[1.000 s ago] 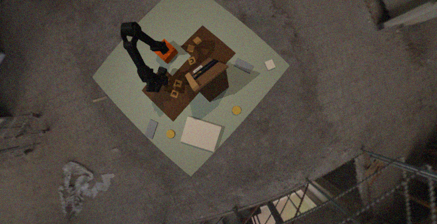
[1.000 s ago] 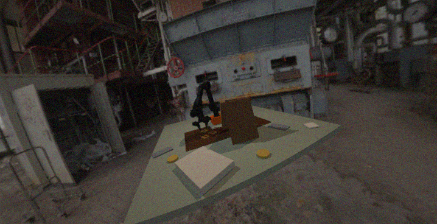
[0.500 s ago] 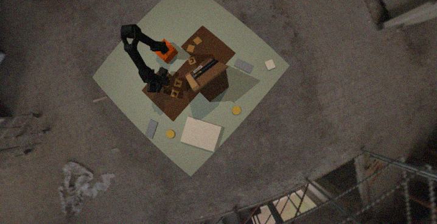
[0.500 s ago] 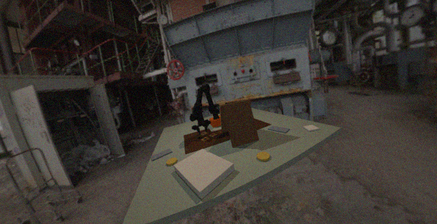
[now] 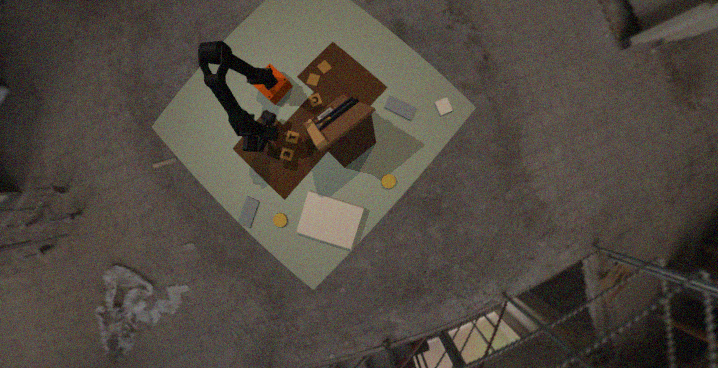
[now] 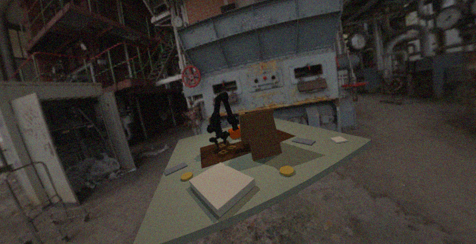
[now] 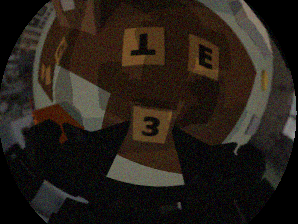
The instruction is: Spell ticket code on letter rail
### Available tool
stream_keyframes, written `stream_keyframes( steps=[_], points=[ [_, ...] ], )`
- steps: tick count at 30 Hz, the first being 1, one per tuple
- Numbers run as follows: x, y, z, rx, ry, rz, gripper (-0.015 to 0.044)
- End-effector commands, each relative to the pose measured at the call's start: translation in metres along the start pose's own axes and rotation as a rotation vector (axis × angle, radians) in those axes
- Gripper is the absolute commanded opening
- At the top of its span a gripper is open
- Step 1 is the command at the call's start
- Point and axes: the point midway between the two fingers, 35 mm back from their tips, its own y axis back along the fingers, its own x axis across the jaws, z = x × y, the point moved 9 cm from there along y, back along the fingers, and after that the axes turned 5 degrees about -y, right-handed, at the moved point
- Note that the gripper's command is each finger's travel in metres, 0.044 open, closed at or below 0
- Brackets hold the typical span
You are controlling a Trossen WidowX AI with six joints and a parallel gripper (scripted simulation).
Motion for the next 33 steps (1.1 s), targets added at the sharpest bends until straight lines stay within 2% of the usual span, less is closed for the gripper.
stream_keyframes(
  steps=[1,17,18,31,33],
  points=[
    [0.0005,-0.0007,-0.0001,-0.002,0.007,0.002,0.034],
    [0.0005,-0.0007,-0.0001,-0.002,0.007,0.002,0.034],
    [0.0005,-0.0007,-0.0001,-0.002,0.007,0.002,0.0314],
    [0.0,-0.0007,-0.0001,-0.002,0.007,0.002,0.0227],
    [0.0001,0.0007,-0.0002,-0.002,0.007,0.002,0.0175]
  ],
)
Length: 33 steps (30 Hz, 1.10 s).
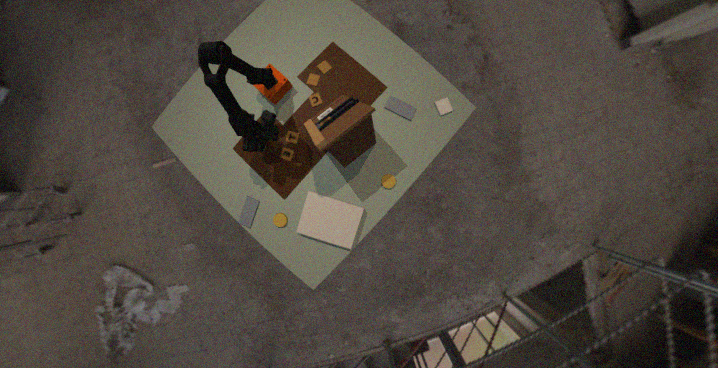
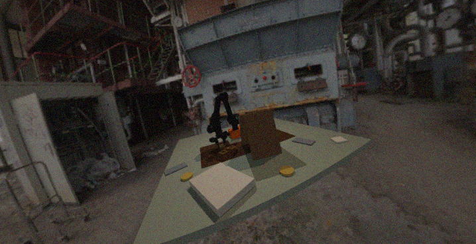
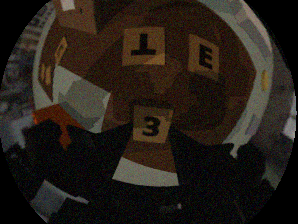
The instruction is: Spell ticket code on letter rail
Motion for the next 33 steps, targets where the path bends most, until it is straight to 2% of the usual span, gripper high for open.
stream_keyframes(
  steps=[1,7,33],
  points=[
    [0.0,0.003,0.0,-0.002,0.007,0.001,0.0148],
    [0.001,0.005,-0.001,-0.002,0.007,0.001,0.0],
    [0.003,0.015,-0.003,-0.002,0.007,0.001,0.0]
  ],
)
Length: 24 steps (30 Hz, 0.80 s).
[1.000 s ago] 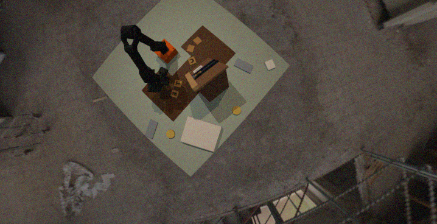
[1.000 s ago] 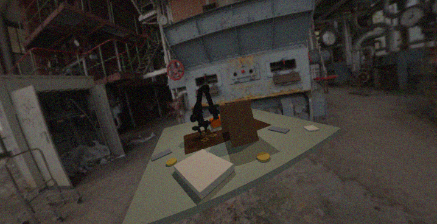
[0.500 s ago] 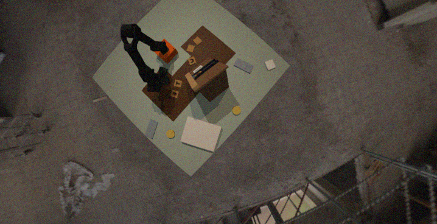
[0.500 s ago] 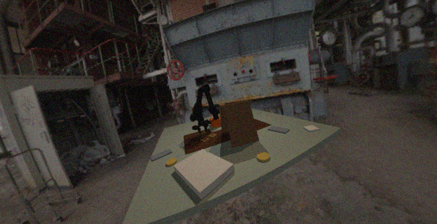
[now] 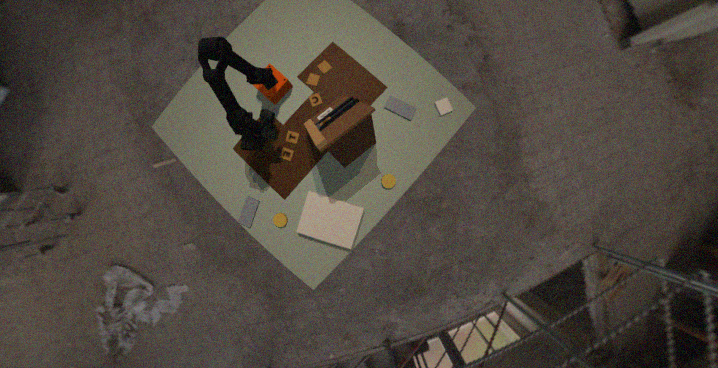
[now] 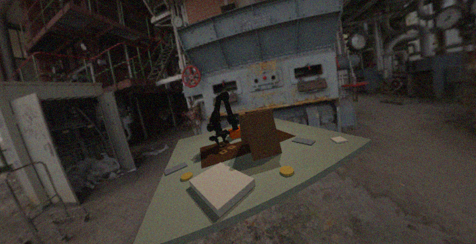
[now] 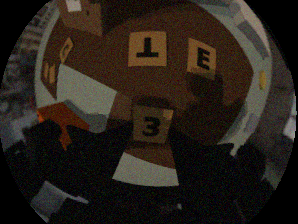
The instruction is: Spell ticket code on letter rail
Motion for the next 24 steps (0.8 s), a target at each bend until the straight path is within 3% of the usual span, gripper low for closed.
stream_keyframes(
  steps=[1,24],
  points=[
    [0.0,0.0031,-0.0001,-0.004,0.007,-0.003,0.0],
    [0.0015,0.0116,-0.0014,-0.004,0.007,-0.003,0.0]
  ],
)
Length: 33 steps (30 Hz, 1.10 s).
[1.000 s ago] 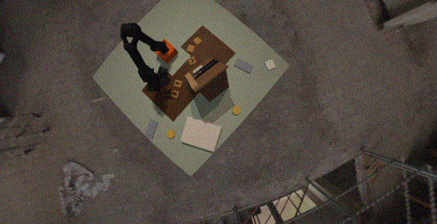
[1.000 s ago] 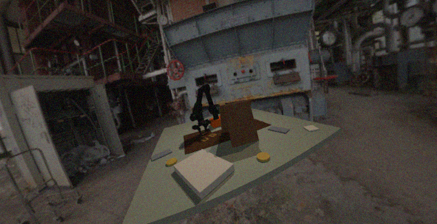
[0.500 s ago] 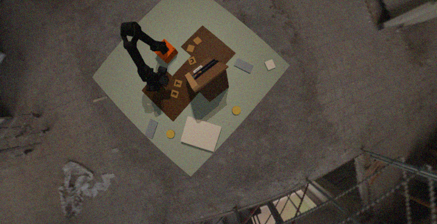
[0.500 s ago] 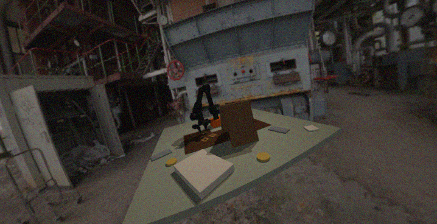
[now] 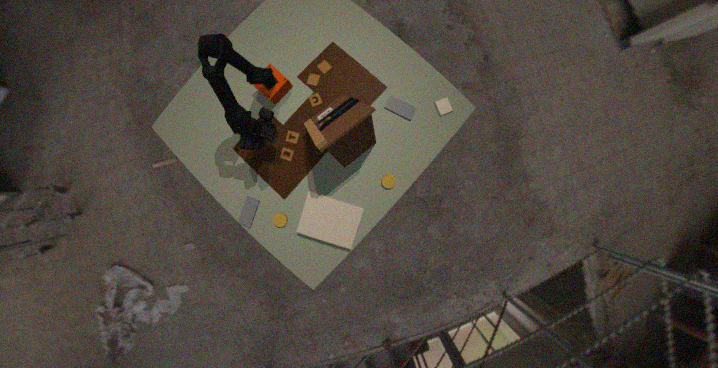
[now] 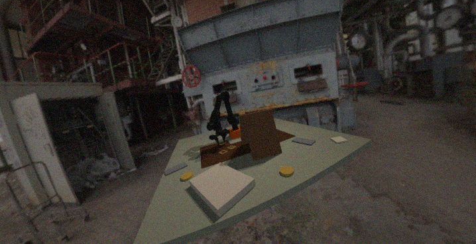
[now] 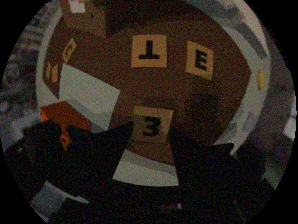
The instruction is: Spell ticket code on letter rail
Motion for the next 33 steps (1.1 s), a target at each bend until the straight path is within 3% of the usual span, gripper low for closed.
stream_keyframes(
  steps=[1,23,33],
  points=[
    [0.0,0.003,0.0,-0.004,0.007,-0.003,0.0],
    [0.0,0.009,0.001,-0.003,-0.001,-0.008,0.0],
    [-0.018,0.041,0.039,-0.1,-0.034,-0.188,0.0]
  ],
)
